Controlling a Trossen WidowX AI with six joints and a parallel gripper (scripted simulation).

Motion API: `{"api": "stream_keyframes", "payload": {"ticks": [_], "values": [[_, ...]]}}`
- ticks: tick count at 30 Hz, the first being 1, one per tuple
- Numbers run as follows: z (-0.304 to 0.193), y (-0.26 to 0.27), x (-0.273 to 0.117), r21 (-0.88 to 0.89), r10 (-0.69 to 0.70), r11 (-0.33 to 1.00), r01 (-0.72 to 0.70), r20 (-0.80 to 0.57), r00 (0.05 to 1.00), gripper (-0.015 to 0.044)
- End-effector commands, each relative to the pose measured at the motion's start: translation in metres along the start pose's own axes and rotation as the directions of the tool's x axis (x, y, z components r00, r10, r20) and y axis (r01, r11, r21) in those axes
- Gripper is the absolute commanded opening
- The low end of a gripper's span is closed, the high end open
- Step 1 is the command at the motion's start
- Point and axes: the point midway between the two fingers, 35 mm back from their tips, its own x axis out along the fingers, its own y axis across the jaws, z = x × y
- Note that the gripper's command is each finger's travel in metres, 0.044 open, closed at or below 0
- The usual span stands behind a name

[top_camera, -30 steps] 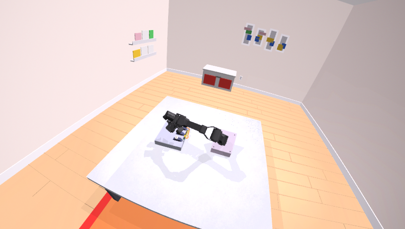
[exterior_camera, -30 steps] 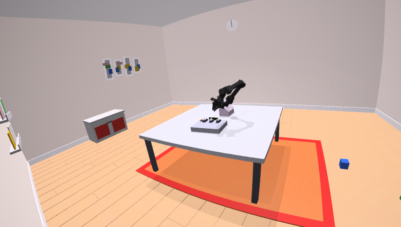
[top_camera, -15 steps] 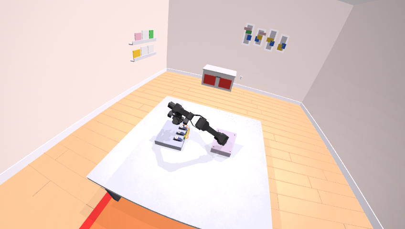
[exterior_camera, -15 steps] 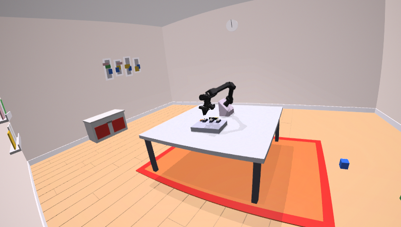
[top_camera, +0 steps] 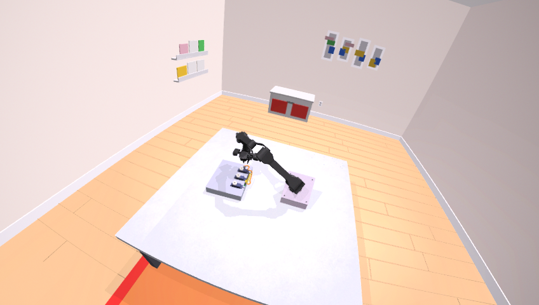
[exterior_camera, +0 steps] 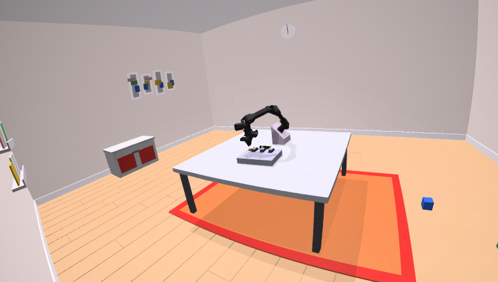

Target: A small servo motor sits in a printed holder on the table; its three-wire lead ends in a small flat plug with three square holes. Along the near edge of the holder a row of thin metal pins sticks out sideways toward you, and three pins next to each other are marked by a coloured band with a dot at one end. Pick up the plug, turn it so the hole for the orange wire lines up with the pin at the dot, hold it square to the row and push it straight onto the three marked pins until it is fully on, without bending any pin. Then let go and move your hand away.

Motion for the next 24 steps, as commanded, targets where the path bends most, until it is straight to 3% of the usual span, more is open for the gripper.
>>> {"api": "stream_keyframes", "payload": {"ticks": [1,6,23,24], "values": [[0.002,-0.005,-0.002,-0.020,-0.014,1.000,0.014,0.003,1.000,0.0115],[0.002,-0.005,0.020,-0.020,-0.014,1.000,0.014,0.004,1.000,0.0115],[0.002,-0.006,0.037,-0.020,-0.014,1.000,0.014,0.005,1.000,0.0115],[0.002,-0.006,0.037,-0.020,-0.014,1.000,0.014,0.005,1.000,0.0089]]}}
